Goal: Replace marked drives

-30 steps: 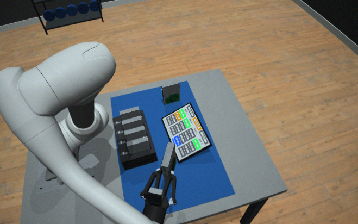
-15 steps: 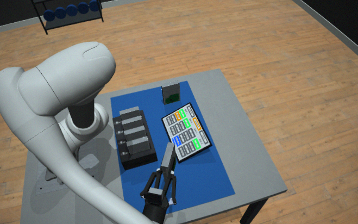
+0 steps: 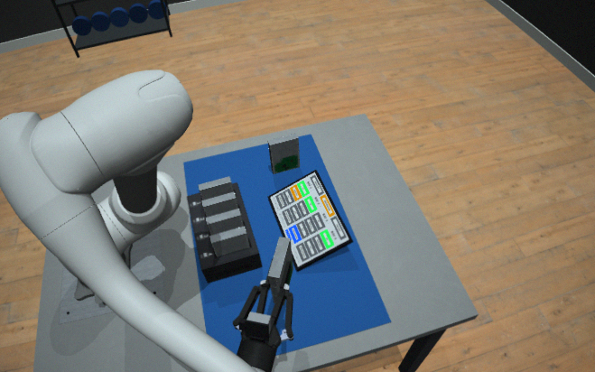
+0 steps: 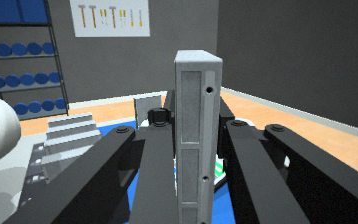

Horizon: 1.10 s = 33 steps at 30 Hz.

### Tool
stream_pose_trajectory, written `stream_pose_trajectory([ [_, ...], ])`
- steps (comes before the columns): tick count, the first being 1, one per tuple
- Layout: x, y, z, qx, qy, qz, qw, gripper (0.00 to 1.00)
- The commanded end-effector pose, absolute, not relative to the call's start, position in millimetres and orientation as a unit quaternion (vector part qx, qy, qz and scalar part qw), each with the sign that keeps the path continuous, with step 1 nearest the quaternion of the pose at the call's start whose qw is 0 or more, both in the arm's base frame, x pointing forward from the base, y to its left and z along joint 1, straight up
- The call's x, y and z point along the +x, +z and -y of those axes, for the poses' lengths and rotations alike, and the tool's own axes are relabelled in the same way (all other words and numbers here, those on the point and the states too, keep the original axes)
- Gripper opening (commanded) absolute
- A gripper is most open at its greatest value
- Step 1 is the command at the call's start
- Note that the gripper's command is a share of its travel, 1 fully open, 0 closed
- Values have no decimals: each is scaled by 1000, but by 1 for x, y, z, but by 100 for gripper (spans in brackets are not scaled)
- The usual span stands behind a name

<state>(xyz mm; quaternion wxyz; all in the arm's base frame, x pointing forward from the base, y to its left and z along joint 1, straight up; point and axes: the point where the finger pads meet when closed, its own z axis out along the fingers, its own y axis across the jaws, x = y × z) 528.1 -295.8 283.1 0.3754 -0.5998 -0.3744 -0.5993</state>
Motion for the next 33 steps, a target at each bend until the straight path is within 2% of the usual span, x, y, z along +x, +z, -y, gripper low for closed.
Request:
stream_pose_trajectory([
  [1,528,283,296,-600,-599,375,375,10],
  [33,528,258,296,-600,-599,375,375,10],
])
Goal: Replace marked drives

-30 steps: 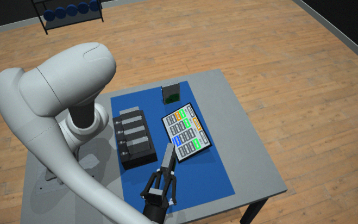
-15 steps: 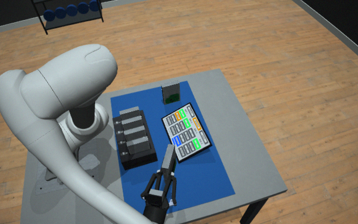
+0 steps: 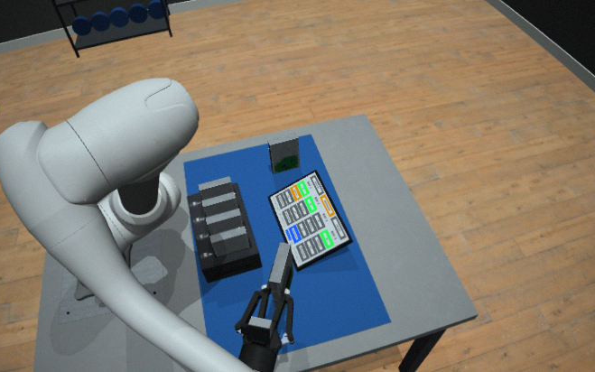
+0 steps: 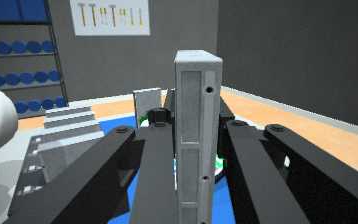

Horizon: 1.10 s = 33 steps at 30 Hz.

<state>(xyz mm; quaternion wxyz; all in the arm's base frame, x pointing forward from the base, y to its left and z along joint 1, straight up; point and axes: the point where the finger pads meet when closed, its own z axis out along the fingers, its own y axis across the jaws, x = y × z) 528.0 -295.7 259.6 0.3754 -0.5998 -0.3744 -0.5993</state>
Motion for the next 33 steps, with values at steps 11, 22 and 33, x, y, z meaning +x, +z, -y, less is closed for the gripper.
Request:
stream_pose_trajectory([
  [11,528,245,296,-600,-599,375,375,10],
  [22,528,226,296,-600,-599,375,375,10],
  [33,528,210,296,-600,-599,375,375,10],
])
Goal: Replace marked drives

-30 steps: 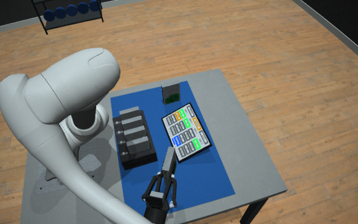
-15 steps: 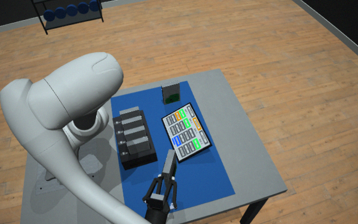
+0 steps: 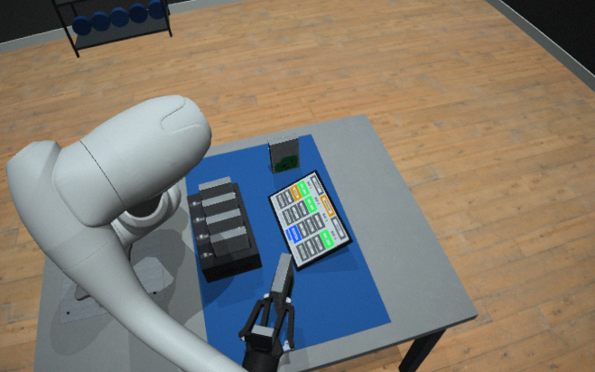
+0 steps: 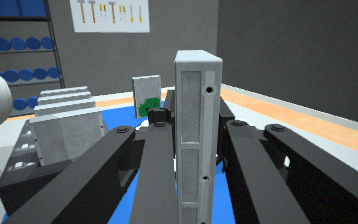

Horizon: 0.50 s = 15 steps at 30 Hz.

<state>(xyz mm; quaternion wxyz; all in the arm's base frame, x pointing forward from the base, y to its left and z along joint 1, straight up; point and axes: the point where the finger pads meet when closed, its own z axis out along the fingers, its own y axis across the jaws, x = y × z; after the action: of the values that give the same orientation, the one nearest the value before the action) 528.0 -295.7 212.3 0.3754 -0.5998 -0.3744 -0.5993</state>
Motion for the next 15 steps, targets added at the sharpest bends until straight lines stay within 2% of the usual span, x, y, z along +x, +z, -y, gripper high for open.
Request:
stream_pose_trajectory([
  [1,528,208,296,-600,-599,375,375,10],
  [15,528,185,296,-600,-599,375,375,10],
])
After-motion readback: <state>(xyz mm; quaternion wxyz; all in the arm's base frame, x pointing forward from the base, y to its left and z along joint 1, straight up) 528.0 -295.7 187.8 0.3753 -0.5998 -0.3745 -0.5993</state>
